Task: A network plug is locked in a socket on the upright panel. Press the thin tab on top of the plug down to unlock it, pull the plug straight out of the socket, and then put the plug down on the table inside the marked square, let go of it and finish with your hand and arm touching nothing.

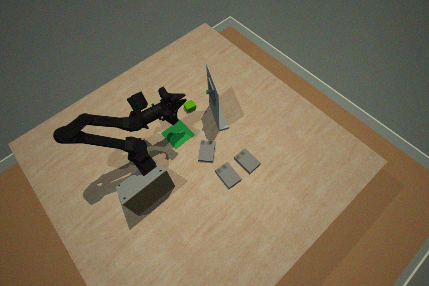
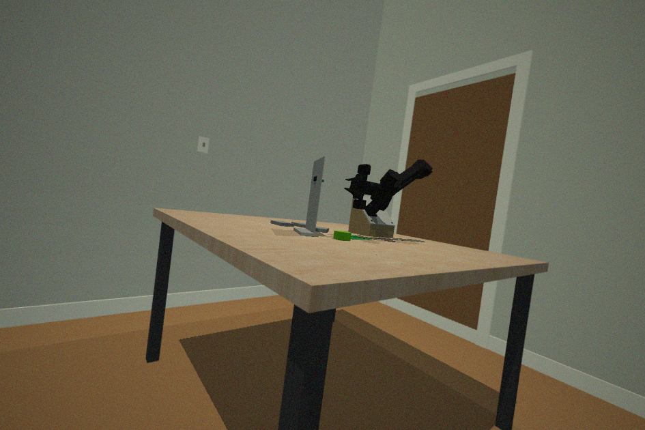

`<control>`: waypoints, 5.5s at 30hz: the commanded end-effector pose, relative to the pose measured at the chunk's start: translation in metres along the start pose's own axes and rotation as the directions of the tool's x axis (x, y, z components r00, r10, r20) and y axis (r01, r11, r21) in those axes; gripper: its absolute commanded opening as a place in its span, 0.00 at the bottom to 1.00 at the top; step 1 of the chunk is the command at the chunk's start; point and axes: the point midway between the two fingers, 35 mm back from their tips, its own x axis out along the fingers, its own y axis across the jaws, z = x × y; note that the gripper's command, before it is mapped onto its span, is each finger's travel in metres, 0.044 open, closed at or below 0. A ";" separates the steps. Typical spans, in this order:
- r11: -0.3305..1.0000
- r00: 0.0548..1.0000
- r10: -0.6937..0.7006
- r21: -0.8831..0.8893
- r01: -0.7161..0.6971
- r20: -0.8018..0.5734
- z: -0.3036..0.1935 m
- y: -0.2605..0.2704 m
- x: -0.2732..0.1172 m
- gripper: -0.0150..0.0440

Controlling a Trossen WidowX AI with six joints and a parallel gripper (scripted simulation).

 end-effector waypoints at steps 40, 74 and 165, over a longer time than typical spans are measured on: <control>1.000 1.000 0.001 0.001 -0.001 -0.003 0.016 0.001 0.058 0.52; 1.000 1.000 0.002 0.001 -0.002 -0.004 0.025 0.001 0.090 0.52; 1.000 1.000 0.002 0.001 -0.002 -0.004 0.023 0.000 0.078 0.25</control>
